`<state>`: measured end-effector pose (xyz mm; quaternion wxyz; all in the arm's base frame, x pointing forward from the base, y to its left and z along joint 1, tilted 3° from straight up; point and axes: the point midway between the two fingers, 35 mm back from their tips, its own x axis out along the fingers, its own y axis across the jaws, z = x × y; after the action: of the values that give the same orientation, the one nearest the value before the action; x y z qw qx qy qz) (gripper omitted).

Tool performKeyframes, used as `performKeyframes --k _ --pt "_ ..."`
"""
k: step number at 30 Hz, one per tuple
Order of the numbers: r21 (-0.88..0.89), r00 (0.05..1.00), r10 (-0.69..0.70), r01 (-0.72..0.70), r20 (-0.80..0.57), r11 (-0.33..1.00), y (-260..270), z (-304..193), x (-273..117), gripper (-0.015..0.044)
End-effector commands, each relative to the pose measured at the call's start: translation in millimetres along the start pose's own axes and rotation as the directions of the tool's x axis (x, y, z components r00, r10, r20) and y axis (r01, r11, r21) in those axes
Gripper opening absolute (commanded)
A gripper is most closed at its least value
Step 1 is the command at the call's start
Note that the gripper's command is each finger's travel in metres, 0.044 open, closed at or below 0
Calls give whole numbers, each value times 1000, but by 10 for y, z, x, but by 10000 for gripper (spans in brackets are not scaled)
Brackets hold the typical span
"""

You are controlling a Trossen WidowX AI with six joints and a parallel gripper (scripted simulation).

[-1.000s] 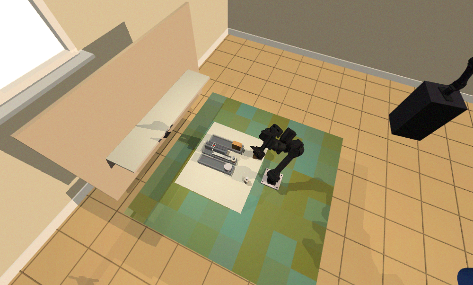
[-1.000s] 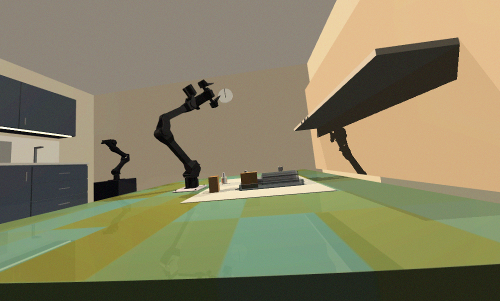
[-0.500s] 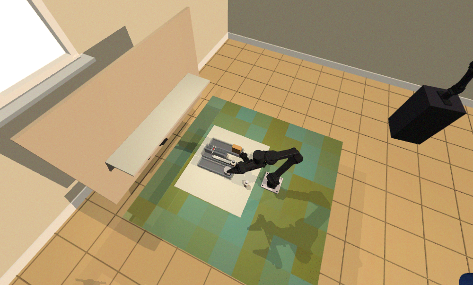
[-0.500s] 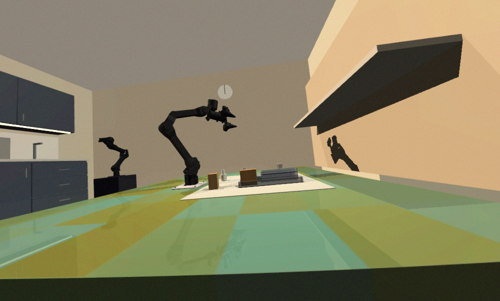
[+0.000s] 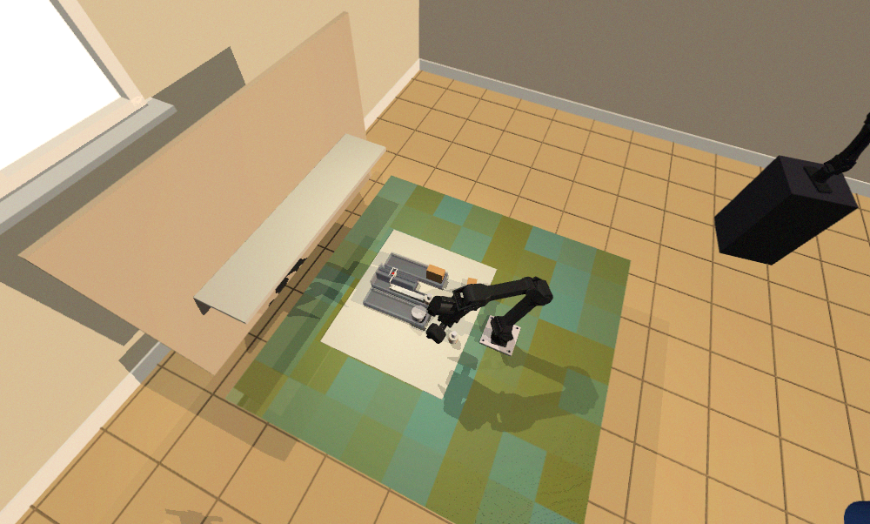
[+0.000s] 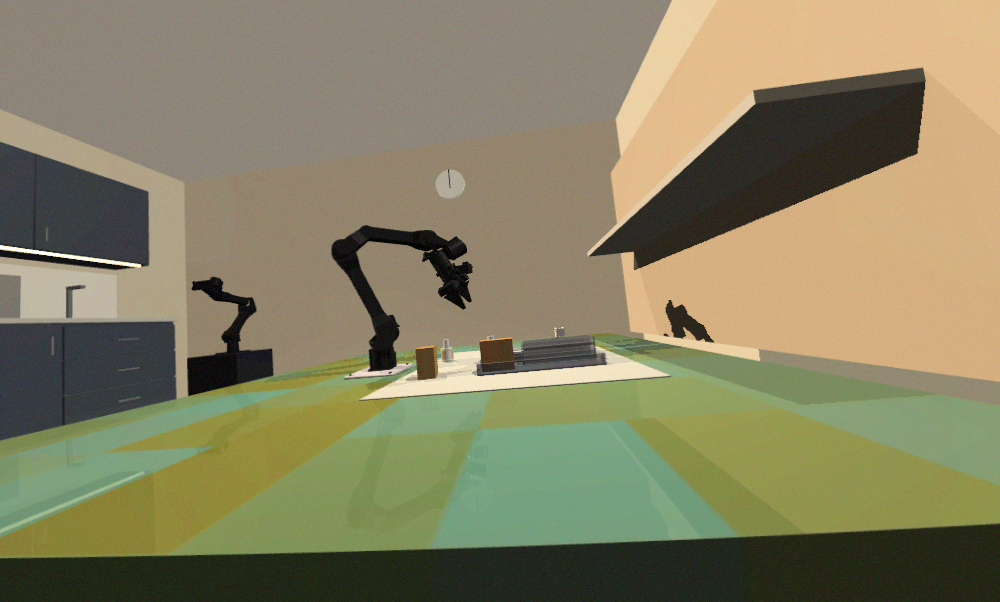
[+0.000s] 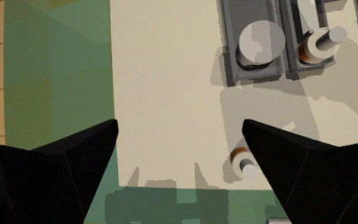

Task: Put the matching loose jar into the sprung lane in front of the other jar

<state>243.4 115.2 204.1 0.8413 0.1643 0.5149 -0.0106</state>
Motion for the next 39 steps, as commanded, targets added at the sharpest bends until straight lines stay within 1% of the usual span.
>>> performKeyframes --k 1,4,6,13,17,39 --pt "-93 965 -170 154 -200 984 -428 -345 201 440" --pt "-165 896 -274 229 -348 959 -722 -611 236 440" --pt "-180 878 -293 240 -378 954 -767 -664 238 440" --pt "-182 876 -294 241 -381 953 -770 -675 257 440" --pt "-182 876 -295 241 -381 953 -848 -783 510 440" --pt "-182 876 -295 241 -381 953 -930 -900 799 440"
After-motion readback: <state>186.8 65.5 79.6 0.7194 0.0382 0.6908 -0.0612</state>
